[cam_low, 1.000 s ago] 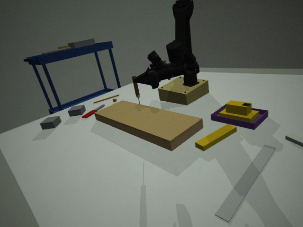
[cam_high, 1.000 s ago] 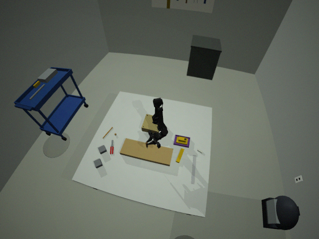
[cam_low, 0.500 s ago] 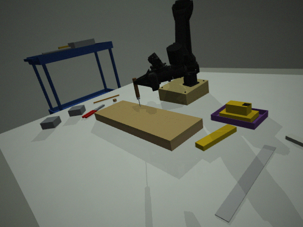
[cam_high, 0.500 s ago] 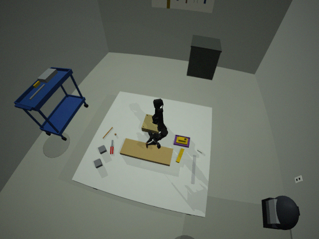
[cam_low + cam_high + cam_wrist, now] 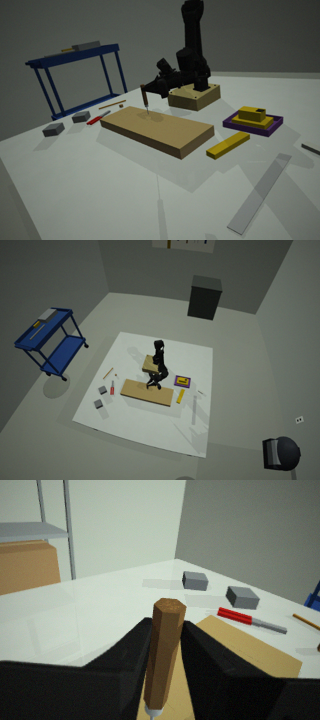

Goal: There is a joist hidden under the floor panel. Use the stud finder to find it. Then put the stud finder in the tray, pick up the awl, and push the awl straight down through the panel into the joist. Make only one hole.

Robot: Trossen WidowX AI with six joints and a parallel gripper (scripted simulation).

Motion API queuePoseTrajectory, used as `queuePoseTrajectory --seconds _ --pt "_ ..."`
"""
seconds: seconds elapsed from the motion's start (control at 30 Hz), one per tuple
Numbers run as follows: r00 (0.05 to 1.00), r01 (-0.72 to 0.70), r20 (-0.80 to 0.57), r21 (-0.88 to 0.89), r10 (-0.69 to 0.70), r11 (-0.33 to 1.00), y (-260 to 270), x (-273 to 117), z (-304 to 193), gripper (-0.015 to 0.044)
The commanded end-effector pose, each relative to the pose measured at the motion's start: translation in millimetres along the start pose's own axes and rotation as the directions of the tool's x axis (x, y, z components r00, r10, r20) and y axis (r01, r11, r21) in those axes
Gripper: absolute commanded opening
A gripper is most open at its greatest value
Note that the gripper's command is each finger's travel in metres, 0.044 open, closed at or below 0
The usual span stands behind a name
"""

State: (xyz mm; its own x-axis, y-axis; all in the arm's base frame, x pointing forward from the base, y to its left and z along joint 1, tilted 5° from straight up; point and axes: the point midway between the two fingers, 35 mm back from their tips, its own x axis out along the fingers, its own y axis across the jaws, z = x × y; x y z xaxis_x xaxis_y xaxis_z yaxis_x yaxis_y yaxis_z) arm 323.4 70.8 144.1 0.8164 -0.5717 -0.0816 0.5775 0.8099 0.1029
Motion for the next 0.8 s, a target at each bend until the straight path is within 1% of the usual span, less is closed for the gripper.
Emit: queuePoseTrajectory --seconds 0.0,0.77 --pt "1.000 0.005 0.003 0.004 -0.005 1.000 -1.2 -0.1 -1.8 0.0000" --pt "1.000 0.005 0.003 0.003 -0.005 1.000 -1.4 1.2 -17.3 0.0000"
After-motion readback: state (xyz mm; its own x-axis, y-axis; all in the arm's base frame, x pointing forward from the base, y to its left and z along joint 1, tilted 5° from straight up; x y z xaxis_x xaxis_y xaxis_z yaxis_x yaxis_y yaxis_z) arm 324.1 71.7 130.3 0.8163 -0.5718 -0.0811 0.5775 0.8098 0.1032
